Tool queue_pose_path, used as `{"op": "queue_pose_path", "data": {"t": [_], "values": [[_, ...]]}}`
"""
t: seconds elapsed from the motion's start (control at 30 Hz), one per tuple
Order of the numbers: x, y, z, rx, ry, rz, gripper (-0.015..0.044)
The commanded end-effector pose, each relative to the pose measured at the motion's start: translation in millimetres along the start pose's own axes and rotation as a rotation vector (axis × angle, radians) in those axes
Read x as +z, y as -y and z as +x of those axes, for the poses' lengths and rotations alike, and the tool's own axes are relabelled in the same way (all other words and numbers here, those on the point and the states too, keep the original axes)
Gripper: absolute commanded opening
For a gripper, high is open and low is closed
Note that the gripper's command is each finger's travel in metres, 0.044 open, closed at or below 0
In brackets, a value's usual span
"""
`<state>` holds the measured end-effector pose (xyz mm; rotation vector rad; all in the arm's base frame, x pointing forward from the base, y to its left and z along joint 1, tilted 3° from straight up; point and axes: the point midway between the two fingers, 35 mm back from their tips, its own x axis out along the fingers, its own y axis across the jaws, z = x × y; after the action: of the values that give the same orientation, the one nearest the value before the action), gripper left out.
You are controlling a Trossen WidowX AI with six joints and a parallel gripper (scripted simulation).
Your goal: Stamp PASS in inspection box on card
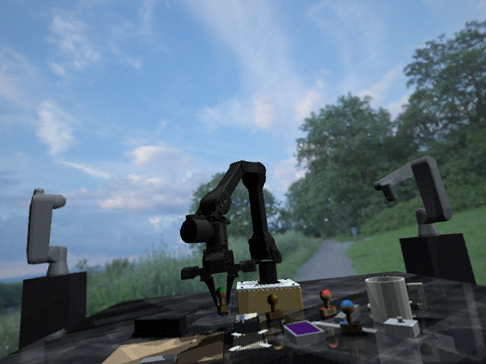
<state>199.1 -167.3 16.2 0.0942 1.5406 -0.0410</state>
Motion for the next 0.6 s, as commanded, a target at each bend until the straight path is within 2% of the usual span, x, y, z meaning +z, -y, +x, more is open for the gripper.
{"op": "queue_pose_path", "data": {"t": [0.0, 0.53, 0.57], "values": [[-1, 0, 8, 0.003, -0.009, -0.004, 0.0000], [-4, -1, 30, 0.003, -0.009, -0.004, 0.0000], [-3, -1, 26, 0.002, -0.003, -0.002, 0.0026]]}}
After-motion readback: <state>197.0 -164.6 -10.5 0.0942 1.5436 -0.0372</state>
